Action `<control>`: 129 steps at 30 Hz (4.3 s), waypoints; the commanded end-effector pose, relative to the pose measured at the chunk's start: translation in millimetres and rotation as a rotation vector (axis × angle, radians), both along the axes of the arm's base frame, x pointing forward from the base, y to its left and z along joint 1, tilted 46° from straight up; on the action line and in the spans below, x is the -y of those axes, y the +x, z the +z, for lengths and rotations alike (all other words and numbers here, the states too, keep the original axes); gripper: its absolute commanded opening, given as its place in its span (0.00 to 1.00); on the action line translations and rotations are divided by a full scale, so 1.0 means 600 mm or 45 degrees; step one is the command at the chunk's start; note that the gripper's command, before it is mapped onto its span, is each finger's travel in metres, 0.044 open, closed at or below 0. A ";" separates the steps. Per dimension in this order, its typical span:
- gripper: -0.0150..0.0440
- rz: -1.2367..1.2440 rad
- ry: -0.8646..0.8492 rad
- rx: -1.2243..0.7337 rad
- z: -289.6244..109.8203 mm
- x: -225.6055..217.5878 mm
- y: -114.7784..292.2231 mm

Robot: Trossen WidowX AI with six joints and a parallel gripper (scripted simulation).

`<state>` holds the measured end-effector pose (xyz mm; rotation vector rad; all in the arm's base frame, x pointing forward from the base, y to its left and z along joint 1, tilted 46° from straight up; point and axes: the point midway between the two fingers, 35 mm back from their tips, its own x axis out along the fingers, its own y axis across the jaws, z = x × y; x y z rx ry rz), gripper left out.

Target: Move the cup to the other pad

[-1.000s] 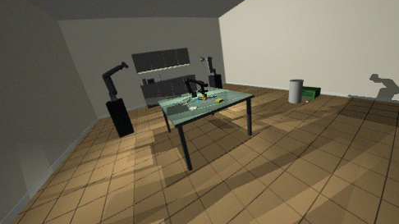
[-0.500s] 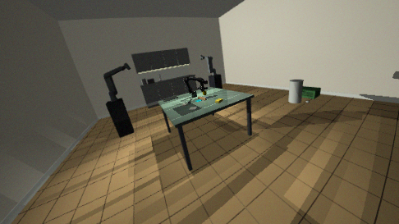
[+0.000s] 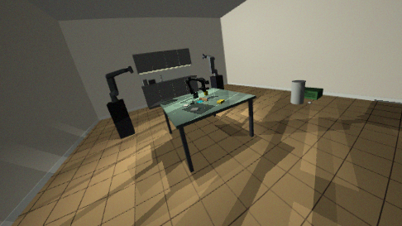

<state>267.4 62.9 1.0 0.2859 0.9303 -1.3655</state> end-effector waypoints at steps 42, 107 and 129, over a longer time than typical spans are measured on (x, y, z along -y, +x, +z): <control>0.25 -0.003 0.002 0.007 0.105 0.107 0.018; 0.25 -0.003 -0.005 0.009 0.140 0.246 0.025; 0.25 -0.008 -0.002 0.007 0.124 0.263 0.022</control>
